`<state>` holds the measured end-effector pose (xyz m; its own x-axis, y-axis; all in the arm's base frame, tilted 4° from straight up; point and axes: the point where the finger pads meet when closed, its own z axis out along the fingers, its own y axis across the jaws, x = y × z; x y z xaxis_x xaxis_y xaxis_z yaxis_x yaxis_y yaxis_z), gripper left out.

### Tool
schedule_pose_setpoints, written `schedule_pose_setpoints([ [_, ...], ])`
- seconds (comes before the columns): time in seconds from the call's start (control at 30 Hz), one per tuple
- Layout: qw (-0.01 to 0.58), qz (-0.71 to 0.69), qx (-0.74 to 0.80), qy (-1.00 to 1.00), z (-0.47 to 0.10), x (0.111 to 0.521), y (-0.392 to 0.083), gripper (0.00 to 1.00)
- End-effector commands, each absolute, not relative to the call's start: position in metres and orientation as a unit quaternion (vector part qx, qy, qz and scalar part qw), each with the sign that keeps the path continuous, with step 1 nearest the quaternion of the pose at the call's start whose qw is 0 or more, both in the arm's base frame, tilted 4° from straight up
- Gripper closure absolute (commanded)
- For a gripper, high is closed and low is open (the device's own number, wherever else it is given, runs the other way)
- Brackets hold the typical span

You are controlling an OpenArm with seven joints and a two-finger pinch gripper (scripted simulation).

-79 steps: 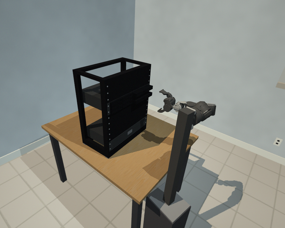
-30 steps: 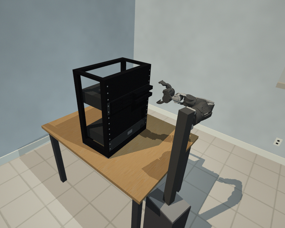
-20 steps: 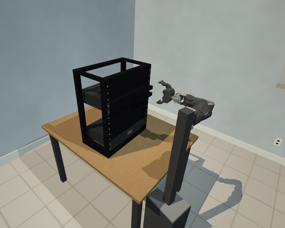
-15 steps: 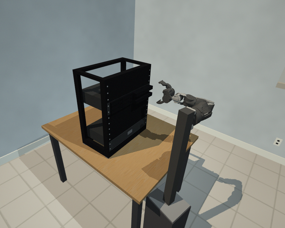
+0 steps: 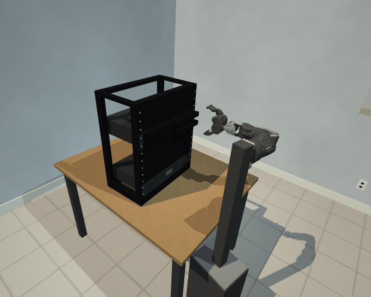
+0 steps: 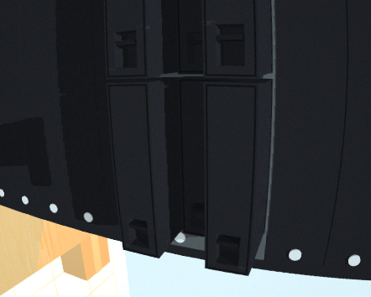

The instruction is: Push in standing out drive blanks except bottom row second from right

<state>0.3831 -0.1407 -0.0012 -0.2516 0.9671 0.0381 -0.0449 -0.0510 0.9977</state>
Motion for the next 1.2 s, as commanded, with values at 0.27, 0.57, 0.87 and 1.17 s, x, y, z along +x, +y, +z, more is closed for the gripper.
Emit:
schedule_pose_setpoints([
  [0.27, 0.431, 0.583, 0.431, 0.537, -0.0018, 0.3830, -0.1396, 0.00],
  [0.57, 0.431, 0.583, 0.431, 0.537, -0.0018, 0.3830, -0.1396, 1.00],
  [0.87, 0.431, 0.583, 0.431, 0.537, -0.0018, 0.3830, -0.1396, 1.00],
  [1.17, 0.431, 0.583, 0.431, 0.537, -0.0018, 0.3830, -0.1396, 1.00],
])
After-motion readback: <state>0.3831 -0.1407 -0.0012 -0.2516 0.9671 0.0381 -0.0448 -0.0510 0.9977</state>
